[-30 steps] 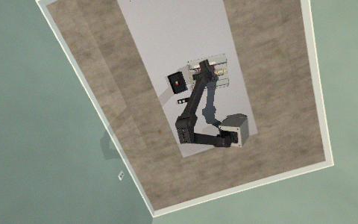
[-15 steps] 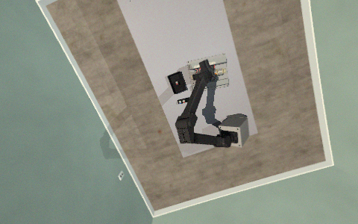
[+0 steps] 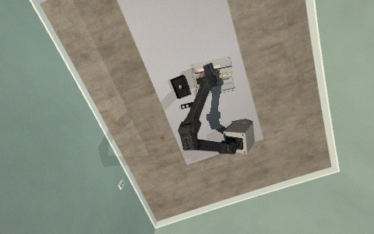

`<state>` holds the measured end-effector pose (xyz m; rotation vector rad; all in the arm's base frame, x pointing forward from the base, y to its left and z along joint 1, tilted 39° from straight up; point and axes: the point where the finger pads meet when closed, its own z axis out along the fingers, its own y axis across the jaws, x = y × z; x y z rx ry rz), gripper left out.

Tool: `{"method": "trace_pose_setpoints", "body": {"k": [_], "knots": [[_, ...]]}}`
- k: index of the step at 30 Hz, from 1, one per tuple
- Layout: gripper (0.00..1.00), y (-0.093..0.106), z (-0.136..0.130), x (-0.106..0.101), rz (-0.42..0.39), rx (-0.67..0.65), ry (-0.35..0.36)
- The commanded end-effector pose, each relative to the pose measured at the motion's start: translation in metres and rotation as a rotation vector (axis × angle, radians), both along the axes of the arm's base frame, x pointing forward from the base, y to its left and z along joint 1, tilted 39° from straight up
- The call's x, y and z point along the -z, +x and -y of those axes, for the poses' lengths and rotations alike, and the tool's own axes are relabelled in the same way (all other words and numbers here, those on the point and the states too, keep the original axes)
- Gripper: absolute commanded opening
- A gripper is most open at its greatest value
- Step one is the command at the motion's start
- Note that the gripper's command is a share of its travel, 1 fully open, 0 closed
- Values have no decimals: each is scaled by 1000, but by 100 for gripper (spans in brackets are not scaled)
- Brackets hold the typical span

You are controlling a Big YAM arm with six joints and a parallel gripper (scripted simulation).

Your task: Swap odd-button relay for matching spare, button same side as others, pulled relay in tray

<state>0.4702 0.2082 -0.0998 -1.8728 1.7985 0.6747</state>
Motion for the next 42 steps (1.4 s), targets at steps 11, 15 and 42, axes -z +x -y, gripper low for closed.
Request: {"method": "trace_pose_setpoints", "body": {"k": [11,15,42], "knots": [[0,16,-1,-4,31,14,5],[0,15,-2,-3,30,13,5],[0,13,-11,2,28,1,4]]}}
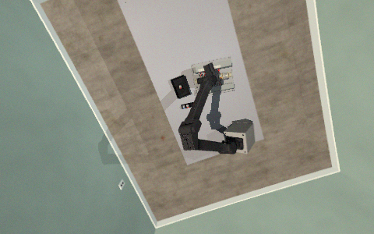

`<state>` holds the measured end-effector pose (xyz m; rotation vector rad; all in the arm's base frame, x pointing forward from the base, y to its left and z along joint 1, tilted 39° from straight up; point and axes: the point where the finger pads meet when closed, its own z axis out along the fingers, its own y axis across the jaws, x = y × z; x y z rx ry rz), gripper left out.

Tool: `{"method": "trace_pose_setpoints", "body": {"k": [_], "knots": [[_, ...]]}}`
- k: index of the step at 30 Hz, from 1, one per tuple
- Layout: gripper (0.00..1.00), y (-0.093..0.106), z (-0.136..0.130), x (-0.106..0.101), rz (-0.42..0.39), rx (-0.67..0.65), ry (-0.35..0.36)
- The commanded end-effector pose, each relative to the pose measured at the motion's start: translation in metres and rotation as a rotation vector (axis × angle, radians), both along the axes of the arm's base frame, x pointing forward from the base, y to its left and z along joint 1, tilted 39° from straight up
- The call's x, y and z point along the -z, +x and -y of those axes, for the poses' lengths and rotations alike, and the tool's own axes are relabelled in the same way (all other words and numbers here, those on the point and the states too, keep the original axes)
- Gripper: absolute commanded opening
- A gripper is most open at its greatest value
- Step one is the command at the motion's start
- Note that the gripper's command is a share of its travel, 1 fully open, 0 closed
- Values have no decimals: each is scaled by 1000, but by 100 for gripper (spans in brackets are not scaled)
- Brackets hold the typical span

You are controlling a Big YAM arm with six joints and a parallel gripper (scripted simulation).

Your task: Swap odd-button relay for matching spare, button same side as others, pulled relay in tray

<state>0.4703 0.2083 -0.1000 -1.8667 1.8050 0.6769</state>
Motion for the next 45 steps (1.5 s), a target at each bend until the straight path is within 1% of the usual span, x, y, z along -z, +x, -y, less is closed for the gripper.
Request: {"method": "trace_pose_setpoints", "body": {"k": [1,45], "knots": [[0,13,-11,2,32,-5,4],[0,13,-14,6,33,-5,4]]}}
